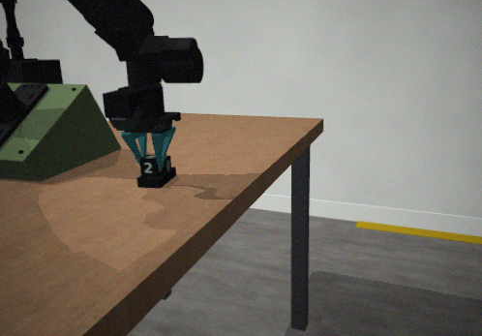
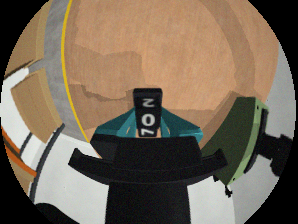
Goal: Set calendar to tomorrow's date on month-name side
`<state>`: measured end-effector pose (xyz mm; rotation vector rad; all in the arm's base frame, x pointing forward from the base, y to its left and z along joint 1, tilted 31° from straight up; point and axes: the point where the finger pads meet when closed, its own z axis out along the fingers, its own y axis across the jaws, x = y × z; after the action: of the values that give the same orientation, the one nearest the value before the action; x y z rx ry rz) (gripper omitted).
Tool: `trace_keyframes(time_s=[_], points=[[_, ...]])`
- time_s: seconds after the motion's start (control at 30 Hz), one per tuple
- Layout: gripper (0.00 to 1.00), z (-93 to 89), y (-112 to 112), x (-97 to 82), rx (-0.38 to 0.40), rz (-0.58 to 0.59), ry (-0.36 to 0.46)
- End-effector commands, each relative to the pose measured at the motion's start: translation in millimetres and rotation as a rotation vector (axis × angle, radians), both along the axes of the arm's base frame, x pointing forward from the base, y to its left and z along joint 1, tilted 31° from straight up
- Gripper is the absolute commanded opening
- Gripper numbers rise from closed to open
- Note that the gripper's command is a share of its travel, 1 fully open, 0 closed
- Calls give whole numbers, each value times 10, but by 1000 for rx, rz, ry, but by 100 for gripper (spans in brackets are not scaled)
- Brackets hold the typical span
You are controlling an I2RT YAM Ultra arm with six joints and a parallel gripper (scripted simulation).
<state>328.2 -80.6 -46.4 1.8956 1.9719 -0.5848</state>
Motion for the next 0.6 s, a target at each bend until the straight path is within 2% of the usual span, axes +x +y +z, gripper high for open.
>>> trace_keyframes(time_s=[0.0, 0.57], points=[[27, 34, 16, 40, -4, 6, -12], [27, 10, 2, 39, -4, 6, -12]])
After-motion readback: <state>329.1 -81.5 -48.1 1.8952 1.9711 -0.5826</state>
